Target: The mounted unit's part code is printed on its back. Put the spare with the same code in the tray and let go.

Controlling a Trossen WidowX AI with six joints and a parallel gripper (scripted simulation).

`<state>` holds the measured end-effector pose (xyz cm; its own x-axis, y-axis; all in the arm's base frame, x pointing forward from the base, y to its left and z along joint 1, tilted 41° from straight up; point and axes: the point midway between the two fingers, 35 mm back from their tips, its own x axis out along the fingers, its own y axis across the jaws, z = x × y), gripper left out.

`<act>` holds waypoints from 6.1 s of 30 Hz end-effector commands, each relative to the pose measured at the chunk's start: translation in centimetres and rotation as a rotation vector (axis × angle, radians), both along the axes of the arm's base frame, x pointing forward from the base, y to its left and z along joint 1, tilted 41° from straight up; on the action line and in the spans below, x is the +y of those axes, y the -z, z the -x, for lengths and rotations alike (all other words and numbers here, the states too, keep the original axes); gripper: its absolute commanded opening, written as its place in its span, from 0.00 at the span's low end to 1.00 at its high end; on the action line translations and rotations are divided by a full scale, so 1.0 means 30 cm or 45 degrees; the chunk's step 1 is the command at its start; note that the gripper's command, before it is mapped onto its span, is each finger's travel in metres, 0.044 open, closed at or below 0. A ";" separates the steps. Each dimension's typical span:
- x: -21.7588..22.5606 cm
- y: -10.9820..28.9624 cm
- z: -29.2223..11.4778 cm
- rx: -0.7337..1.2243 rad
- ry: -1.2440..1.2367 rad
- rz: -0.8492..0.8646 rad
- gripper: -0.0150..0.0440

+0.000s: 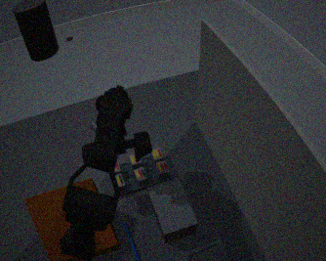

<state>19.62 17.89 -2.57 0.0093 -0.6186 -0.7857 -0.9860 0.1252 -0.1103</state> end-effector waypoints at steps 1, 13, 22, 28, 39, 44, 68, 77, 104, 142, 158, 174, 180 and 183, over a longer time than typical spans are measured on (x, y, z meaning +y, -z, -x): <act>-0.021 0.040 0.066 0.125 -0.129 0.025 1.00; -0.094 0.154 0.076 0.124 -0.129 0.025 0.76; -0.104 0.170 0.074 0.124 -0.129 0.025 0.76; -0.123 0.197 0.072 0.124 -0.129 0.025 0.76; -0.159 0.246 0.070 0.123 -0.129 0.025 0.76; -0.176 0.268 0.070 0.123 -0.129 0.025 0.76; -0.262 0.362 0.079 0.122 -0.129 0.029 0.76; -0.262 0.363 0.079 0.122 -0.129 0.029 0.76; -0.262 0.363 0.079 0.122 -0.129 0.029 0.76; -0.258 0.363 0.078 0.119 -0.123 0.023 0.25; -0.089 0.157 0.079 0.124 -0.129 0.025 0.25; 0.043 -0.033 0.066 0.126 -0.130 0.024 0.25; 0.047 -0.048 0.060 0.125 -0.128 0.021 0.25; 0.038 -0.065 0.029 0.120 -0.121 0.006 0.25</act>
